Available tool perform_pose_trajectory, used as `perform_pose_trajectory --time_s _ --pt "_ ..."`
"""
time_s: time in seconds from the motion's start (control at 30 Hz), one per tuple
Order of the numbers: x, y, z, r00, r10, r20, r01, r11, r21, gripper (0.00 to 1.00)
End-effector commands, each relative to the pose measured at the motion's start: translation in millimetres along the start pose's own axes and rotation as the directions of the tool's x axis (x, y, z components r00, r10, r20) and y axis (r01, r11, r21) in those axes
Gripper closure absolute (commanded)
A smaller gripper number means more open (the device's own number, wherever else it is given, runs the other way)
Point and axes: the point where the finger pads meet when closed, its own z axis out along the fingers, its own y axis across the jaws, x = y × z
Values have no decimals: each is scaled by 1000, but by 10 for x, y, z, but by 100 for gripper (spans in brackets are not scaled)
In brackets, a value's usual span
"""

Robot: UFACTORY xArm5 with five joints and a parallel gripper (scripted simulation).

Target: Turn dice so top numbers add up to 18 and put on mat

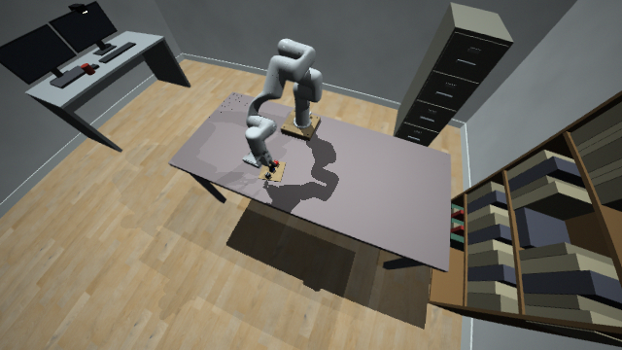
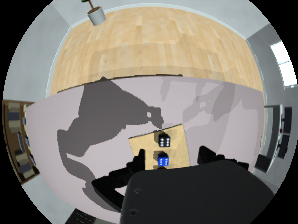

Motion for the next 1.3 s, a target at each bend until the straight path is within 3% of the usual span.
perform_pose_trajectory --time_s 0.0,0.6,1.27 --pt "15 4 -103 1000 0 -5 0 1000 0 0" --pt "12 28 -780 1000 0 -5 0 1000 0 0" --pt "12 30 -828 1000 0 -5 0 1000 0 0"
